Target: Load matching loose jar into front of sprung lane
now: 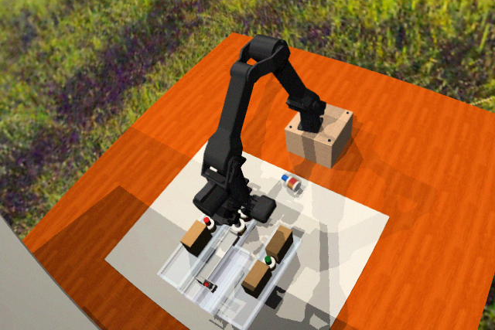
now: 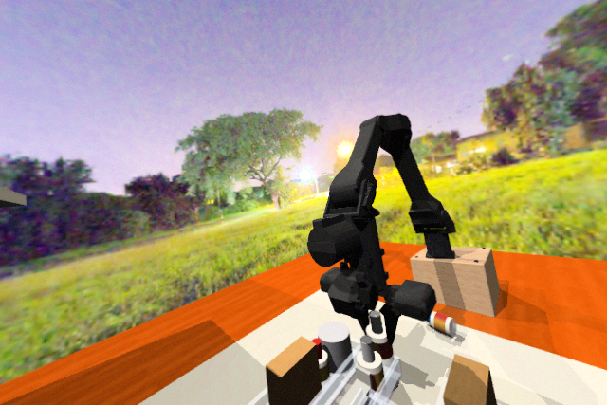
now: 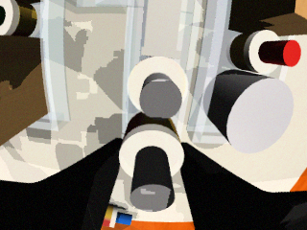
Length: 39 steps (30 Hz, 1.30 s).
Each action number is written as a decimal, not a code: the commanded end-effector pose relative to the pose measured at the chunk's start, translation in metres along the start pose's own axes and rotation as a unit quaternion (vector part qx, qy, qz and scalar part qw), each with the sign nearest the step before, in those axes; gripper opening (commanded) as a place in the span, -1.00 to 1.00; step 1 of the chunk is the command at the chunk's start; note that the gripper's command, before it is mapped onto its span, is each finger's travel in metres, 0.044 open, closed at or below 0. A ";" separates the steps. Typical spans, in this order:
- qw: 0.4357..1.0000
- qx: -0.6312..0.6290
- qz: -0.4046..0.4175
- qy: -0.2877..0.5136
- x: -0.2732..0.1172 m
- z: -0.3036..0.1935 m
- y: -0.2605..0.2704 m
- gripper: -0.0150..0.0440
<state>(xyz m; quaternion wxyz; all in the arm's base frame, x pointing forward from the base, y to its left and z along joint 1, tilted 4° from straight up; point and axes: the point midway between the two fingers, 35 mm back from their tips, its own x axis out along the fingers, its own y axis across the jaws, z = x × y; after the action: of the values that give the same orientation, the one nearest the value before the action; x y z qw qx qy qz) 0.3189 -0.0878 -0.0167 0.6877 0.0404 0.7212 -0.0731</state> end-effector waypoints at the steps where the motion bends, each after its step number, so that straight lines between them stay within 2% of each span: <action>1: 1.000 0.002 -0.002 -0.017 -0.005 0.013 -0.001 -0.49; 39: 1.000 0.002 -0.002 -0.017 -0.007 0.017 -0.001 -0.49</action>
<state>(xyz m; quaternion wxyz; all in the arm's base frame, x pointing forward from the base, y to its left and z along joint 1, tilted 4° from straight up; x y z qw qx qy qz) 0.3272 -0.0888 -0.0135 0.6884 0.0399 0.7205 -0.0730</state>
